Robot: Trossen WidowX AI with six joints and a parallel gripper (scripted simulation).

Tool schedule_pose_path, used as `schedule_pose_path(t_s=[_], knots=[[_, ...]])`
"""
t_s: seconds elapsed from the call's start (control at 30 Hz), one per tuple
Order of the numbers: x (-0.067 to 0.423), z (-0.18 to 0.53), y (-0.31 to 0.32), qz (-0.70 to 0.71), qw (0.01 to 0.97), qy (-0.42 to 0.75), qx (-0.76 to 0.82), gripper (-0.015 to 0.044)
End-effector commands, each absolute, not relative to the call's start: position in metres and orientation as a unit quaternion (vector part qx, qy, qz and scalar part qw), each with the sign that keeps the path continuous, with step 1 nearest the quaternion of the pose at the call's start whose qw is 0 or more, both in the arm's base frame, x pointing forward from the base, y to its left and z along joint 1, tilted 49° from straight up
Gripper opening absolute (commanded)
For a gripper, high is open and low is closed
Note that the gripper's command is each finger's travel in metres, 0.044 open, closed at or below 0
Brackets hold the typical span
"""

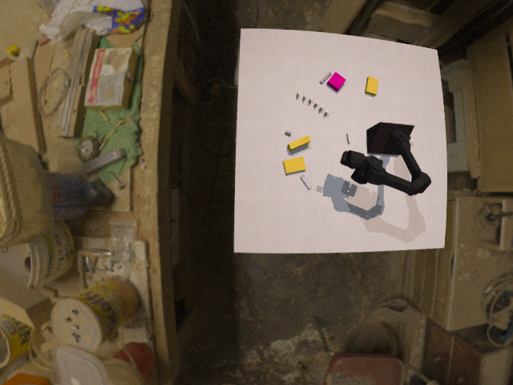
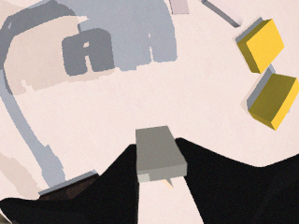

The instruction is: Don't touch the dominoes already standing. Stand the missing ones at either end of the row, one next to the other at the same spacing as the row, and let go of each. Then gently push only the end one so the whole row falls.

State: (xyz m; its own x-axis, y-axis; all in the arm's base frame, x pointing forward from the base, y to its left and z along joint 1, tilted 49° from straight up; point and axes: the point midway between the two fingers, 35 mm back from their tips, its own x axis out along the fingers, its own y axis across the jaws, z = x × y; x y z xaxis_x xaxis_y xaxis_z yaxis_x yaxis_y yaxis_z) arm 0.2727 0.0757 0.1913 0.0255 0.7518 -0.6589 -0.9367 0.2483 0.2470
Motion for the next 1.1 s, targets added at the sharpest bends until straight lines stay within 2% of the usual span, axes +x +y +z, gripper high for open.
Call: schedule_pose_path(t_s=[0.0, 0.27, 0.6, 0.9, 1.07], knots=[[0.303, 0.159, 0.039, 0.526, 0.718, 0.454, -0.020, 0.0107], [0.341, 0.071, -0.037, 0.312, 0.672, 0.627, 0.242, 0.0107], [0.340, -0.023, -0.108, 0.073, 0.525, 0.700, 0.478, 0.0107], [0.339, -0.027, -0.110, 0.063, 0.518, 0.701, 0.486, 0.0107], [0.344, -0.047, -0.090, 0.062, 0.519, 0.701, 0.486, 0.0107]])
